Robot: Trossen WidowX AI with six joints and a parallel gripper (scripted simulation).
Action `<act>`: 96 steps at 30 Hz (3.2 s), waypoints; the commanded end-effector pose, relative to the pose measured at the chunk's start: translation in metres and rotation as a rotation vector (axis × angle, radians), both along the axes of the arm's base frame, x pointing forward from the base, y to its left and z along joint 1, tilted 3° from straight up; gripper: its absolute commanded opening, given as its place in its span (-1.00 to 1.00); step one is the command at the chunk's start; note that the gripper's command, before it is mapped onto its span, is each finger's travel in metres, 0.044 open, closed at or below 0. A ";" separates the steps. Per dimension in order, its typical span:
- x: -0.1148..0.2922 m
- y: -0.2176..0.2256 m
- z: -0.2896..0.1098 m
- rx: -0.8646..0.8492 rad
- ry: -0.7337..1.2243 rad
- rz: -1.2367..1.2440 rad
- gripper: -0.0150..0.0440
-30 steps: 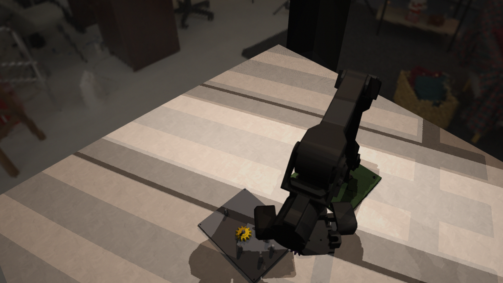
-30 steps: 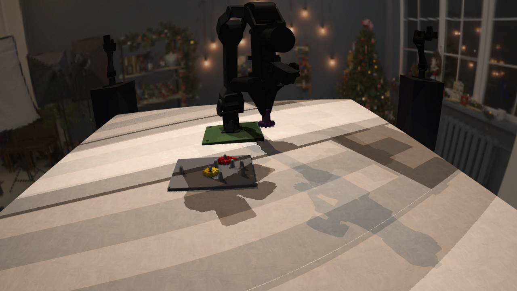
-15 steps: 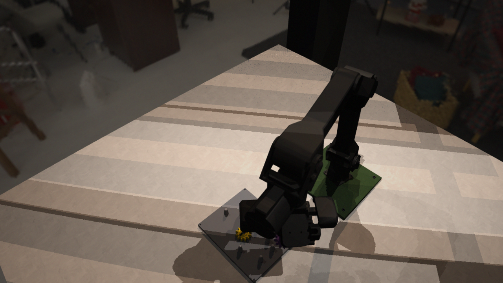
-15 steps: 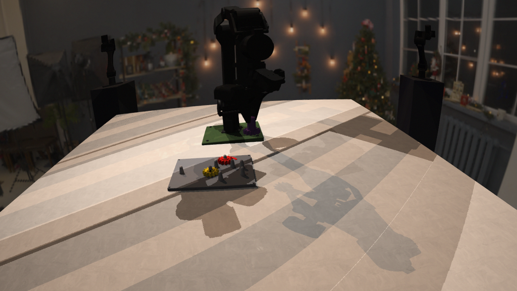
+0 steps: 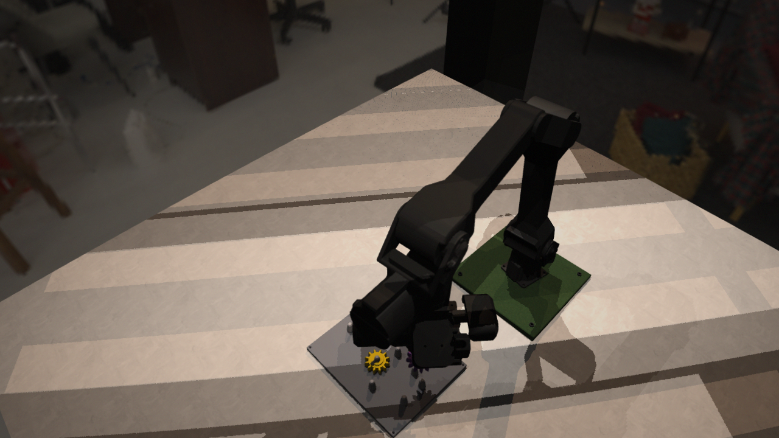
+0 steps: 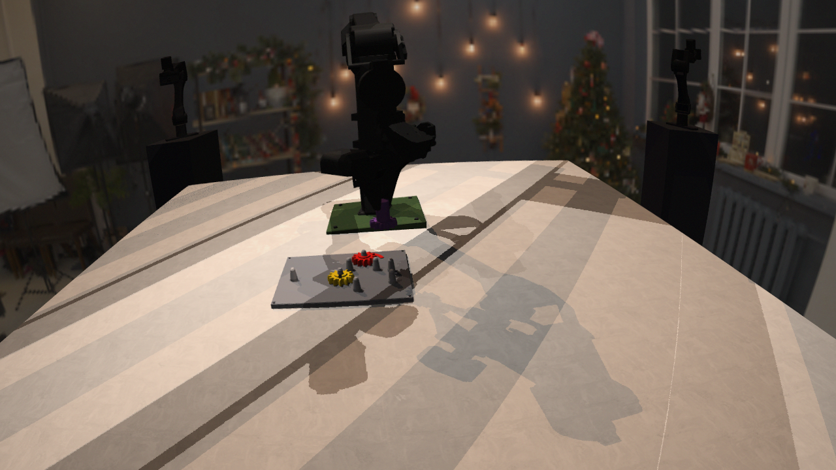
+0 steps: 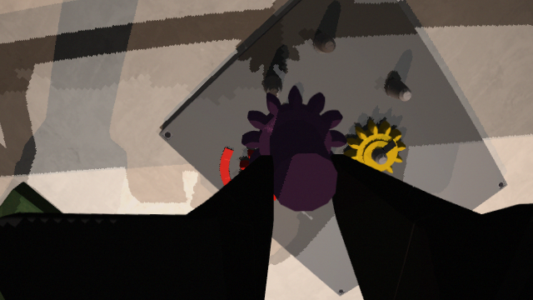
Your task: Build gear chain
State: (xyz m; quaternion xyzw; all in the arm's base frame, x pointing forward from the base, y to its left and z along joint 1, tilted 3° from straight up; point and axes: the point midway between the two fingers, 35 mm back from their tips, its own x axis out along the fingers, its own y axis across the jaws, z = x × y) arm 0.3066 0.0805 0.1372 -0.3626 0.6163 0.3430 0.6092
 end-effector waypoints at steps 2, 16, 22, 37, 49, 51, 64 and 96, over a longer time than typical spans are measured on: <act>0.000 -0.014 -0.006 -0.006 0.002 0.005 -0.49; 0.000 -0.047 -0.019 -0.011 0.002 0.003 -0.49; -0.001 -0.060 -0.024 -0.011 0.003 0.005 -0.49; -0.002 -0.061 -0.022 -0.011 0.003 0.005 -0.49; -0.001 -0.061 -0.024 -0.011 0.004 0.036 -0.49; -0.001 -0.061 -0.026 -0.012 0.005 0.070 -0.49; -0.001 -0.063 -0.045 -0.012 0.011 0.218 -0.49; -0.001 -0.063 -0.067 -0.011 0.001 -0.066 -0.49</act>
